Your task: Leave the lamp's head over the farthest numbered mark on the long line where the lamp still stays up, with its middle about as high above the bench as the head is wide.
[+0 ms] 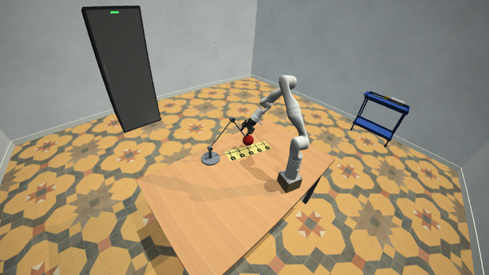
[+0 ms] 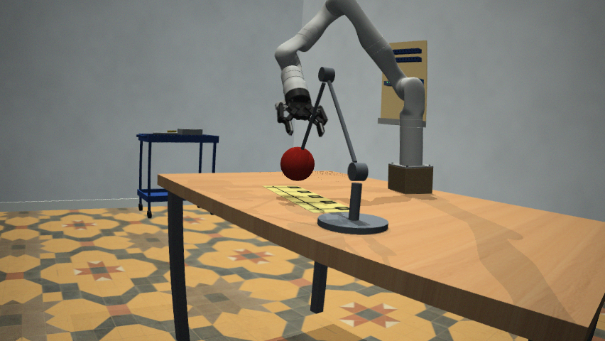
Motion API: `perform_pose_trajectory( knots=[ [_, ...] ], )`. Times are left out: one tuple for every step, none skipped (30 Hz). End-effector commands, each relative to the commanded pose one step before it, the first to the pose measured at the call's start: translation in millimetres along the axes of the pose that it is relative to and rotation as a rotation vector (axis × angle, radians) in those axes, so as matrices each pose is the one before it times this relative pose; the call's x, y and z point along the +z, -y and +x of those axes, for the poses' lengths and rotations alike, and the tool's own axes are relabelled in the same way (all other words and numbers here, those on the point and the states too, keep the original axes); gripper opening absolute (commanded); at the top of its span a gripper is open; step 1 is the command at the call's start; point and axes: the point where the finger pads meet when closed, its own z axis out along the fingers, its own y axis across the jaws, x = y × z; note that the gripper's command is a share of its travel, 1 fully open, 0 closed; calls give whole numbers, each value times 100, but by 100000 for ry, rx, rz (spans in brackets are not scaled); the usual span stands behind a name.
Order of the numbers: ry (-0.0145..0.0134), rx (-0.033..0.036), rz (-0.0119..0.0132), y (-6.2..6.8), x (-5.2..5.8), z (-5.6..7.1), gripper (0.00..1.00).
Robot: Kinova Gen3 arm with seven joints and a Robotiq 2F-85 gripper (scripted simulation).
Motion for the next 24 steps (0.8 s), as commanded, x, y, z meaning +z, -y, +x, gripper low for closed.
perform_pose_trajectory(
  knots=[
    [15, -117, 146, 46, -62, -60, 100],
    [0, 0, 0, 0, 0, 0, 100],
    [0, 0, 0, 0, 0, 0, 100],
    [0, 0, 0, 0, 0, 0, 100],
    [0, 0, 0, 0, 0, 0, 100],
    [0, 0, 0, 0, 0, 0, 100],
    [0, 0, 0, 0, 0, 0, 100],
    [0, 0, 0, 0, 0, 0, 100],
    [0, 0, 0, 0, 0, 0, 100],
    [0, 0, 0, 0, 0, 0, 100],
    [0, 0, 0, 0, 0, 0, 100],
    [0, 0, 0, 0, 0, 0, 100],
    [0, 0, 0, 0, 0, 0, 100],
    [0, 0, 0, 0, 0, 0, 100],
    [0, 0, 0, 0, 0, 0, 100],
    [0, 0, 0, 0, 0, 0, 100],
    [0, 0, 0, 0, 0, 0, 100],
    [0, 0, 0, 0, 0, 0, 100],
    [0, 0, 0, 0, 0, 0, 100],
    [0, 0, 0, 0, 0, 0, 100],
    [0, 0, 0, 0, 0, 0, 100],
    [0, 0, 0, 0, 0, 0, 100],
    [0, 0, 0, 0, 0, 0, 100],
    [0, 0, 0, -4, -433, -3, 100]
  ],
)
